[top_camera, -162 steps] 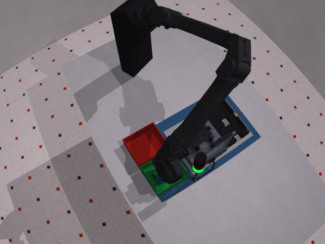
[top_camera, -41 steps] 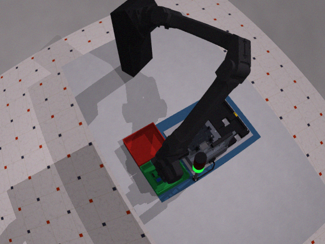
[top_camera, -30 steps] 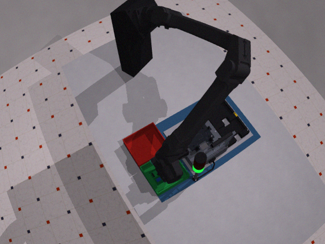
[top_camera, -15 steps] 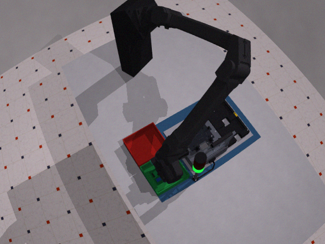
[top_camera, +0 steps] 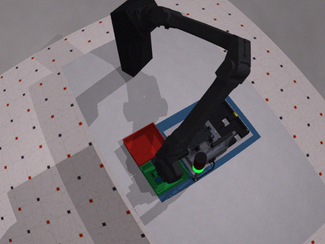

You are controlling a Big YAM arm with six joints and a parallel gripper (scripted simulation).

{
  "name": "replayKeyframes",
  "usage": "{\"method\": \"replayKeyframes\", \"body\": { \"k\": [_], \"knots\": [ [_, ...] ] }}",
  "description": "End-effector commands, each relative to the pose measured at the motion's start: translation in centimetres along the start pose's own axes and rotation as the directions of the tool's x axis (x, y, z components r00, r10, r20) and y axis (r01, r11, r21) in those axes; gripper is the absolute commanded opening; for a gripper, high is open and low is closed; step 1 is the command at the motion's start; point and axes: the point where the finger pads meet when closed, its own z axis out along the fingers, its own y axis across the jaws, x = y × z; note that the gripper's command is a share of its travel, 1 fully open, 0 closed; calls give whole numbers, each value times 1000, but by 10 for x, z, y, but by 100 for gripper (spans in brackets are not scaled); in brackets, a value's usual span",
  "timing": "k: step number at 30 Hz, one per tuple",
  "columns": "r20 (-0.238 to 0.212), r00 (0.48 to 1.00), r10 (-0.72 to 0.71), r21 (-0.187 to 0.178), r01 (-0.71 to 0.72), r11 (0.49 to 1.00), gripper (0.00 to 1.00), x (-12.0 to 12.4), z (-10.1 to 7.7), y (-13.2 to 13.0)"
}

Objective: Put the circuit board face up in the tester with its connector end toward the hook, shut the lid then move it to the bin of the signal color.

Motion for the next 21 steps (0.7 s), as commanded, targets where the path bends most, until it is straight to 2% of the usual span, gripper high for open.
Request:
{"method": "replayKeyframes", "body": {
  "k": [1,8,10,11,21],
  "knots": [
    [7,1000,-17,23,17,1000,72,-9,0,-16],
    [8,1000,-11,16,11,1000,72,-7,5,-10],
    [8,1000,-11,16,11,1000,72,-7,5,-10],
    [7,1000,-21,28,20,999,72,-10,0,-18],
    [7,1000,-19,26,19,999,72,-10,1,-16]
  ]
}}
